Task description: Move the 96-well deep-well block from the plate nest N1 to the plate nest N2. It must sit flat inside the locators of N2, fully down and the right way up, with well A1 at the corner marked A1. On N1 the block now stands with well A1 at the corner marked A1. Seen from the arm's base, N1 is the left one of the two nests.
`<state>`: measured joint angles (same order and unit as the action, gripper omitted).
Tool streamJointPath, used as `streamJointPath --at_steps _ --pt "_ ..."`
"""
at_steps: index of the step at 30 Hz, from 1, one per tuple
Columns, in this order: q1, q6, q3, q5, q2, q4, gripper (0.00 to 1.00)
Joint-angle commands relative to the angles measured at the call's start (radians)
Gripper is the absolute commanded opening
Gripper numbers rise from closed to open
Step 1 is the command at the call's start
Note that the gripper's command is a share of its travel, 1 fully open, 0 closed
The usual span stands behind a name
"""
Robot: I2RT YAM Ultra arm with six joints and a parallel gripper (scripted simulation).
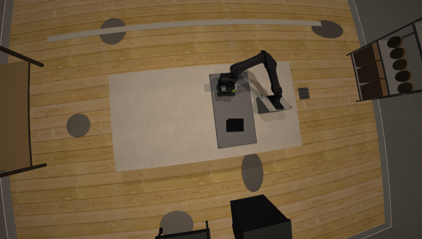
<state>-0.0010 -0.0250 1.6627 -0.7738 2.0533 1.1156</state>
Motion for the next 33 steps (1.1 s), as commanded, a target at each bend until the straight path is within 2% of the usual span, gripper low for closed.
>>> streamJointPath --at_steps 1,33 --pt "0.017 -0.005 -0.010 0.004 -0.033 0.007 0.00" --pt "0.010 -0.008 -0.008 0.005 -0.036 0.002 0.00"
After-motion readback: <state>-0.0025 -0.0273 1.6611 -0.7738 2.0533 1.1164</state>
